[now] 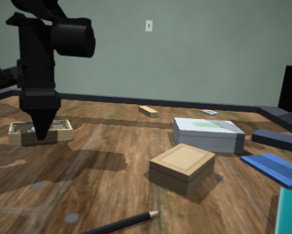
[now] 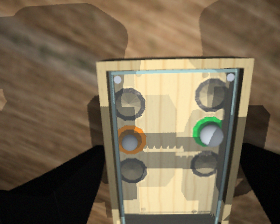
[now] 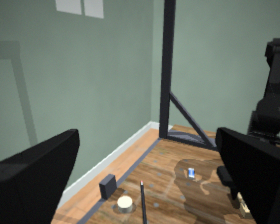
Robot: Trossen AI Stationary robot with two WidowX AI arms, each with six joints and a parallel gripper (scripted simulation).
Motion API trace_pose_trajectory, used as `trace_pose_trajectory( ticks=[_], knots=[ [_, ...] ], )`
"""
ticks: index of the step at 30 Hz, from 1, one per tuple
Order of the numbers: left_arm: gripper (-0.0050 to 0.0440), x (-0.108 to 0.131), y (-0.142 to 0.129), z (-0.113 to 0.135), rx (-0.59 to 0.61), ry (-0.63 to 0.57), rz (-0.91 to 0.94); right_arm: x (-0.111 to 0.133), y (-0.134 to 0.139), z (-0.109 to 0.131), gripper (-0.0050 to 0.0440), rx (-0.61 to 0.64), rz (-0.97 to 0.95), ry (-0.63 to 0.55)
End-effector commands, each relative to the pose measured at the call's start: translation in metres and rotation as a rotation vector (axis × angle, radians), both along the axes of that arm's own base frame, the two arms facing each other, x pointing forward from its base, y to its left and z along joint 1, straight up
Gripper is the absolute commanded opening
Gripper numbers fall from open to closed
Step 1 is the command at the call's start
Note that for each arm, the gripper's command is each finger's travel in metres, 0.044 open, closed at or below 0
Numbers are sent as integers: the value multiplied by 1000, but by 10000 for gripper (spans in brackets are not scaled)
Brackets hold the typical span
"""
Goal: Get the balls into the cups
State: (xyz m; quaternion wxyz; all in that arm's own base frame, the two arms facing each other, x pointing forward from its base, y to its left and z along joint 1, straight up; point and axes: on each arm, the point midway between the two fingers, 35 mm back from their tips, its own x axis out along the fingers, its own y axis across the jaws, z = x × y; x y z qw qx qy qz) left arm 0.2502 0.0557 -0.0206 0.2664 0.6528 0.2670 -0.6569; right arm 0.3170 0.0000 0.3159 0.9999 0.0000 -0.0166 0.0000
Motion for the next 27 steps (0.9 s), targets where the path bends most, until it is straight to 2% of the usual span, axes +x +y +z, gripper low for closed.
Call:
trace_pose_trajectory(
  ticks=[1,6,7,8,16,17,19,20,21,23,27],
  knots=[
    [391,9,2,11,5,-43,4,-1,0,7,400,0,0,-17],
    [391,9,2,12,4,-38,4,-1,0,7,400,0,0,-17],
    [391,9,2,28,5,-42,4,-1,0,7,400,0,0,-17],
    [391,9,2,33,5,-45,4,-1,0,7,400,0,0,-17],
    [391,8,2,65,4,-39,4,-1,0,7,400,0,0,-17],
    [391,6,2,55,2,-31,4,-1,0,7,400,0,0,-17],
    [391,6,2,55,2,-31,4,-1,0,7,400,0,0,-17],
    [391,7,2,72,5,-40,4,-1,0,7,400,0,0,-17],
    [391,7,2,75,4,-41,4,-1,0,7,400,0,0,-17],
    [391,9,2,64,3,-35,4,-1,0,7,400,0,0,-17],
    [391,8,-1,65,6,-67,51,-2,0,9,400,0,0,-22]
  ],
)
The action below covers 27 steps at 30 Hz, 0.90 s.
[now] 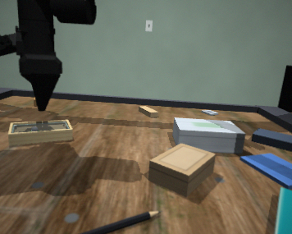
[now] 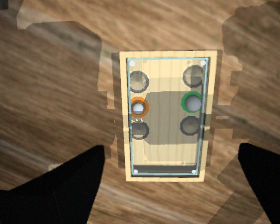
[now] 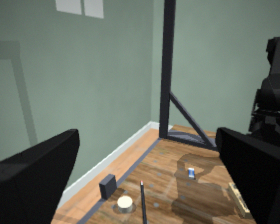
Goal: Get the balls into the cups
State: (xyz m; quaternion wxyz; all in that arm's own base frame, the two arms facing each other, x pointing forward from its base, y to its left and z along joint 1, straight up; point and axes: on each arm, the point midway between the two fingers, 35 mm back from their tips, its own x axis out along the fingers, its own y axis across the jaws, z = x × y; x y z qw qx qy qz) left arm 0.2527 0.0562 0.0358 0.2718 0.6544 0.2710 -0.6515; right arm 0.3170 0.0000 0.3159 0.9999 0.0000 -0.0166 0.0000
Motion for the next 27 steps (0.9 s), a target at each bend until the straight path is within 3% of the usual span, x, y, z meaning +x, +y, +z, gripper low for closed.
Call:
trace_pose_trajectory(
  ticks=[1,7,12,24,27],
  knots=[
    [391,8,-2,10,6,-76,66,-2,0,10,400,0,0,-24],
    [391,29,-3,26,13,-239,305,-3,0,14,400,0,0,-34],
    [391,32,-3,29,8,-265,339,-3,0,15,400,0,0,-37],
    [391,64,-12,73,-141,-574,772,-3,0,17,400,0,0,-41],
    [391,64,-11,69,-132,-558,764,-2,0,12,400,0,0,-30]
  ],
)
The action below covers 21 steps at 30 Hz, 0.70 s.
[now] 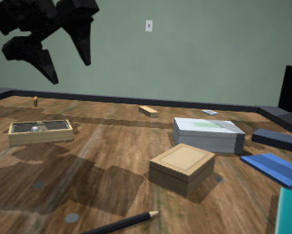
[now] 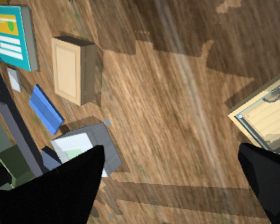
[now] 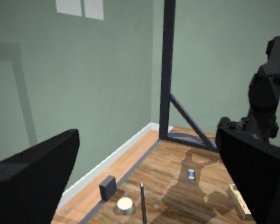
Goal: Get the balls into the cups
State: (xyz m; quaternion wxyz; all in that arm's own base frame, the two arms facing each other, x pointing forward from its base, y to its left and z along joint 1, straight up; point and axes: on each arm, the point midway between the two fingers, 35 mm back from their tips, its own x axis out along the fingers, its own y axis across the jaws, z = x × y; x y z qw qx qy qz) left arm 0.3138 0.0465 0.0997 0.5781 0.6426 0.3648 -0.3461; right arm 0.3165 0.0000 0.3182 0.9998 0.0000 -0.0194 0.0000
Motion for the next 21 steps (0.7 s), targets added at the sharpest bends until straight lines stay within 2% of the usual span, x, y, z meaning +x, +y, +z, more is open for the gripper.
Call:
trace_pose_trajectory(
  ticks=[1,14,17,21],
  knots=[
    [391,4,-2,11,-16,-69,64,-2,0,13,400,0,0,-31],
    [391,25,-15,71,-335,-425,413,-3,0,16,400,0,0,-40],
    [391,25,-14,66,-325,-409,409,-2,0,12,400,0,0,-29],
    [391,26,-18,90,-451,-520,489,-3,0,16,400,0,0,-38]
  ],
)
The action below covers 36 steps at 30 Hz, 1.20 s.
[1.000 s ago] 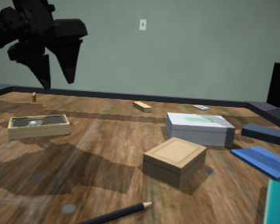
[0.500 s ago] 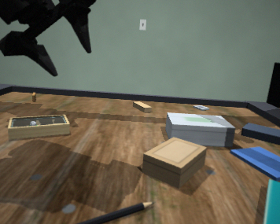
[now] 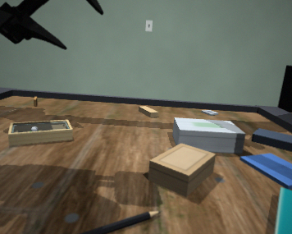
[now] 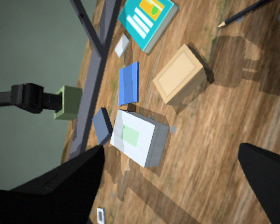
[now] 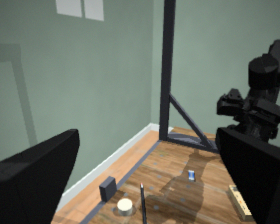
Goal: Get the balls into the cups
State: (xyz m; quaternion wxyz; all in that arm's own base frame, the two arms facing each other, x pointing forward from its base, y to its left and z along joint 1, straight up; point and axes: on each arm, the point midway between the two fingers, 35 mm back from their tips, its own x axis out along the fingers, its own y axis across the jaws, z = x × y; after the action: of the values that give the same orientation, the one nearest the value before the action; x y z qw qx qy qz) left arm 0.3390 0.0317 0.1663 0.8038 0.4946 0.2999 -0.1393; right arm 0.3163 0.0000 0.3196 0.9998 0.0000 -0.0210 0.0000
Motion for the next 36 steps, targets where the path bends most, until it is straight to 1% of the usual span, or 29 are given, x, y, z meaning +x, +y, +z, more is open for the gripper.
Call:
trace_pose_trajectory(
  ticks=[1,10,12,13,15,19,27,29,30,33,36],
  knots=[
    [391,2,-5,29,-111,-142,85,-2,0,14,400,0,0,-35],
    [391,1,-15,75,-419,-372,209,-3,0,16,400,0,0,-39],
    [391,1,-15,75,-419,-372,209,-3,0,16,400,0,0,-39],
    [391,3,-14,70,-407,-356,209,-3,0,16,400,0,0,-39],
    [391,0,-16,80,-456,-398,219,-3,0,15,400,0,0,-38],
    [391,-5,-21,109,-641,-516,255,-3,0,17,400,0,0,-41],
    [391,-20,-31,148,-972,-667,274,-3,0,17,400,0,0,-43],
    [391,-20,-31,148,-972,-667,274,-3,0,17,400,0,0,-43],
    [391,-19,-30,146,-974,-663,277,-3,0,14,400,0,0,-34],
    [391,-28,-33,163,-1092,-715,266,-3,0,17,400,0,0,-43],
    [391,-28,-33,167,-1122,-727,267,-3,0,18,400,0,0,-43]
  ],
)
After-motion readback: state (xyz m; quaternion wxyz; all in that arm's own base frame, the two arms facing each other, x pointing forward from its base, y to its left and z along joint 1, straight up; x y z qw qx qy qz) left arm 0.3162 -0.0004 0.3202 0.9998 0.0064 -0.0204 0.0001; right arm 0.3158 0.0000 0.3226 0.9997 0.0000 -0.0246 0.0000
